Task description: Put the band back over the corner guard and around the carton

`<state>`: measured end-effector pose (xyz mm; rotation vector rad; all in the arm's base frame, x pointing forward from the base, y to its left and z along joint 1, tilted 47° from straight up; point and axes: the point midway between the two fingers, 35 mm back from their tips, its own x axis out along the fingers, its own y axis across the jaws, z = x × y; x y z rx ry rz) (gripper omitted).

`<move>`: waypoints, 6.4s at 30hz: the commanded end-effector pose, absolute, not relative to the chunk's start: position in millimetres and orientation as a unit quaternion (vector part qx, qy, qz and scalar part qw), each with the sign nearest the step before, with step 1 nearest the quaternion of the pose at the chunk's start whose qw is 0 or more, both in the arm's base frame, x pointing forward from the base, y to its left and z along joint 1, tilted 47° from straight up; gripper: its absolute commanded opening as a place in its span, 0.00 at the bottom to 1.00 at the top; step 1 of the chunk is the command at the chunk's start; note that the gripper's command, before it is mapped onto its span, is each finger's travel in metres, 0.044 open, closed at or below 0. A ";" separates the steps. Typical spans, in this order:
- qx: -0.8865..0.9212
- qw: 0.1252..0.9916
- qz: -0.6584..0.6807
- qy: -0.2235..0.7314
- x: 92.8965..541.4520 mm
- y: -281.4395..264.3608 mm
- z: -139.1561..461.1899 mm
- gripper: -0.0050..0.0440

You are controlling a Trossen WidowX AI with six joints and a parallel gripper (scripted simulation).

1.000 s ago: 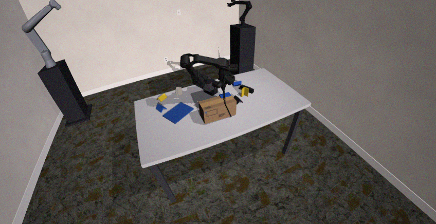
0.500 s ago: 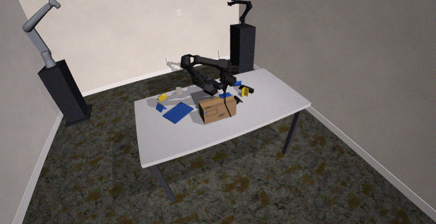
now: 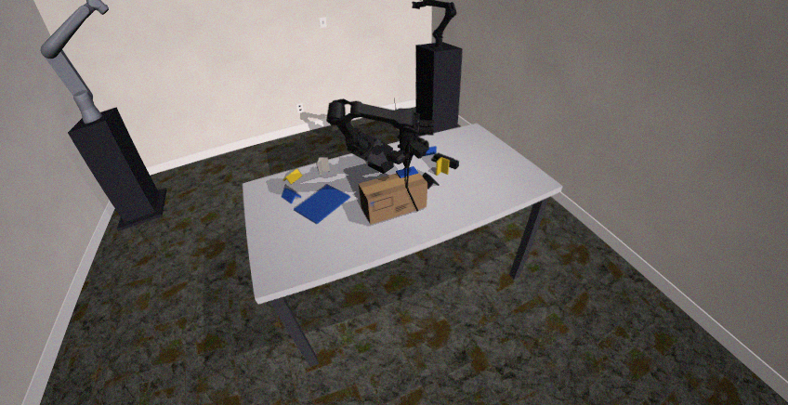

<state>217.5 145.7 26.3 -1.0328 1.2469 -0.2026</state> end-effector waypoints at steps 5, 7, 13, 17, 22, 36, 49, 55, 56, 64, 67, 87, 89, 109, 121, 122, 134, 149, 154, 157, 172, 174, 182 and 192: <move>-0.462 0.683 -0.086 0.559 219.1 146.1 24.4 0.10; -0.462 0.683 -0.086 0.559 219.8 144.9 23.1 0.10; -0.462 0.683 -0.086 0.559 221.9 141.3 19.1 0.10; -0.462 0.683 -0.086 0.559 223.3 138.8 16.5 0.10; -0.462 0.683 -0.086 0.559 224.1 137.3 15.1 0.10; -0.461 0.684 -0.089 0.558 224.3 137.3 16.9 0.34; -0.461 0.684 -0.089 0.558 223.6 138.9 18.5 0.34; -0.461 0.684 -0.089 0.558 213.7 156.3 37.6 0.34; -0.461 0.684 -0.089 0.558 213.7 156.3 37.6 0.34; -0.462 0.684 -0.084 0.559 279.5 134.5 90.9 0.10; -0.462 0.683 -0.086 0.559 290.9 127.1 103.2 0.10; -0.462 0.683 -0.085 0.559 299.3 113.7 88.0 0.10; -0.462 0.683 -0.085 0.559 299.3 113.7 88.0 0.10; -0.462 0.683 -0.086 0.559 305.0 102.4 76.5 0.10; -0.462 0.683 -0.085 0.559 307.2 114.8 66.7 0.10; -0.462 0.683 -0.085 0.559 307.2 114.8 66.7 0.10; -0.462 0.683 -0.085 0.559 309.2 132.8 51.2 0.10; -0.462 0.683 -0.086 0.559 309.4 152.5 32.5 0.10; -0.462 0.683 -0.086 0.559 309.3 152.8 32.3 0.10; -0.462 0.683 -0.086 0.559 309.3 152.8 32.3 0.10; -0.462 0.683 -0.086 0.559 309.3 152.8 32.3 0.10; -0.462 0.683 -0.086 0.559 309.3 152.8 32.3 0.10; -0.462 0.683 -0.086 0.559 309.3 152.8 32.3 0.10; -0.462 0.683 -0.086 0.559 309.3 152.8 32.3 0.10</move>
